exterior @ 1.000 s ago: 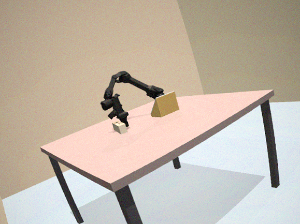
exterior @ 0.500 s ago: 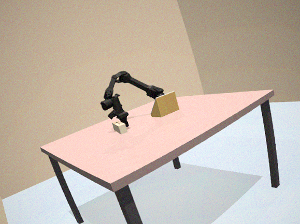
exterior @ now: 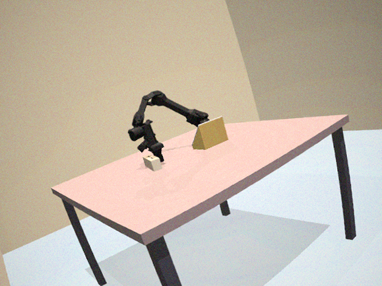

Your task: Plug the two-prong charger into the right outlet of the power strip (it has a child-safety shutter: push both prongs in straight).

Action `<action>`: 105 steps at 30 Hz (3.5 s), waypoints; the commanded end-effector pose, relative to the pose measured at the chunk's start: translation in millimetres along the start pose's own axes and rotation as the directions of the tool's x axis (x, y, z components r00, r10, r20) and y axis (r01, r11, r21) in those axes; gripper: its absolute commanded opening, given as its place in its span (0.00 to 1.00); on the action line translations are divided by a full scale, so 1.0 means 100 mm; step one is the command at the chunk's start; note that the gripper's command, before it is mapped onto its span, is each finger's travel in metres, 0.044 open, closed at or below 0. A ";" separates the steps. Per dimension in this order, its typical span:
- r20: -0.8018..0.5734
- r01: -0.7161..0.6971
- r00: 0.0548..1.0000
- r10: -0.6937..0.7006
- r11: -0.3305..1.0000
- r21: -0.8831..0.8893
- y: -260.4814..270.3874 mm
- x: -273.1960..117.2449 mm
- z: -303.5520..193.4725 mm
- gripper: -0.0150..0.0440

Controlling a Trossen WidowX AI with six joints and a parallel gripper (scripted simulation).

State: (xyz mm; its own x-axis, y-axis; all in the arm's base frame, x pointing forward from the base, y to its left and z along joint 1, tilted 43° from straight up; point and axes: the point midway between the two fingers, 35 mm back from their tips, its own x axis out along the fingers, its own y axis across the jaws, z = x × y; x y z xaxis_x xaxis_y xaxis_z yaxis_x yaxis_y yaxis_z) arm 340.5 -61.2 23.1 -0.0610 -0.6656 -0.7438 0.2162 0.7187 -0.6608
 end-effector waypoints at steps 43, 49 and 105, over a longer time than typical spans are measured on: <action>-0.004 0.000 1.000 0.000 1.000 0.000 0.00 0.00 0.00 0.25; -0.004 0.000 1.000 0.000 1.000 0.000 0.00 0.00 0.00 0.25; 0.015 0.000 1.000 0.000 1.000 0.016 0.00 0.01 -0.10 1.00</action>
State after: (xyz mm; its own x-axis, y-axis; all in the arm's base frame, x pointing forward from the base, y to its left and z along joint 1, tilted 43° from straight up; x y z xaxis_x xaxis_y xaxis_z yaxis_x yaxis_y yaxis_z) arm 332.1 -59.5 21.4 -0.0480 -0.6658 -0.7446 0.2277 0.7186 -0.6571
